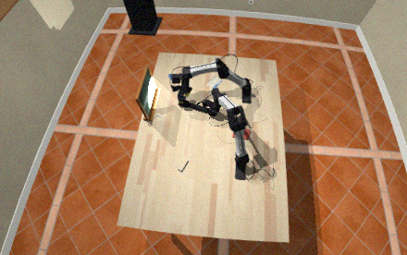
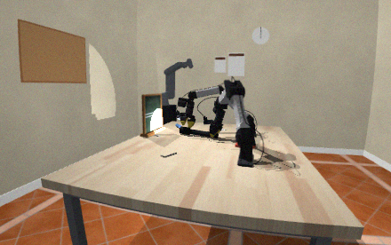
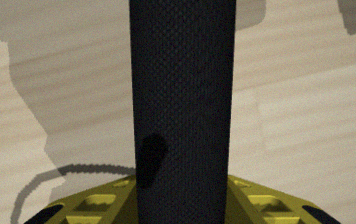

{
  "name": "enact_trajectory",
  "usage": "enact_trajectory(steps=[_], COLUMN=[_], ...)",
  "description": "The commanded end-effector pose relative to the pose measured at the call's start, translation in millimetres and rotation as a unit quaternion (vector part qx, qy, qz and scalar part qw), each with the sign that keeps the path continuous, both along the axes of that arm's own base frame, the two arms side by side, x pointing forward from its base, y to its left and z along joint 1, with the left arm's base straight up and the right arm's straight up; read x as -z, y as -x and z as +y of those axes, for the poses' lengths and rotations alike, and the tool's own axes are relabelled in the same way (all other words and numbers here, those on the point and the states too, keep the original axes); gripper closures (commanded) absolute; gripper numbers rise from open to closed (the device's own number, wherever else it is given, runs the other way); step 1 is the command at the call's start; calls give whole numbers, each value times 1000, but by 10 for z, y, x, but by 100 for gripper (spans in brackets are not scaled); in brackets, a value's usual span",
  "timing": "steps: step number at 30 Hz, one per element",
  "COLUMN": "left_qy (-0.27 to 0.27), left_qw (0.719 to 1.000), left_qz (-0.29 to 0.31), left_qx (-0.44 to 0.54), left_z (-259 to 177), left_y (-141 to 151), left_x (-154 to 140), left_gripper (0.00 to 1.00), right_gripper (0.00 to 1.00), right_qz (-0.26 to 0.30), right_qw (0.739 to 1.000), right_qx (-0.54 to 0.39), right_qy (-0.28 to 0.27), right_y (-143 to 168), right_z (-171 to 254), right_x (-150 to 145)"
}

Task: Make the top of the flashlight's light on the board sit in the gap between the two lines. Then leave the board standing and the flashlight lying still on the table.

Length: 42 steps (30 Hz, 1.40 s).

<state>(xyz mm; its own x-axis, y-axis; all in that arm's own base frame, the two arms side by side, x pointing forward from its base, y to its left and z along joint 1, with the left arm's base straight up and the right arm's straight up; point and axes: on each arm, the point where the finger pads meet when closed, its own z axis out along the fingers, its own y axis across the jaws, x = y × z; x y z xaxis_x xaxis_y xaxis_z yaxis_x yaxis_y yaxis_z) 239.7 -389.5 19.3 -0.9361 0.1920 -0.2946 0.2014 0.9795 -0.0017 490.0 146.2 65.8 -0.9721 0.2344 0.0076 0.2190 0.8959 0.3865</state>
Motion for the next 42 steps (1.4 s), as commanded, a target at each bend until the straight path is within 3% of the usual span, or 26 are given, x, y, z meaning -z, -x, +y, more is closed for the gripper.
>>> enact_trajectory(steps=[1,30,31,39,42], left_qy=[14,14,14,14,12], left_qw=[1000,1000,1000,1000,1000], left_qz=[-16,-16,-16,-16,-15], left_qx=[11,11,11,11,11], left_z=[-39,-39,-39,-39,-33], left_y=[-2,-2,-2,-2,1], left_x=[-170,-170,-170,-170,-169], left_gripper=[70,70,70,70,70], right_gripper=[0,0,50,50,50], right_qz=[1,5,5,7,19], right_qw=[1000,1000,1000,1000,999], right_qx=[0,0,2,4,5], right_qy=[2,6,6,5,47], right_y=[-41,-54,-62,-62,-21], right_z=[46,182,156,143,124], right_x=[130,507,508,525,459])
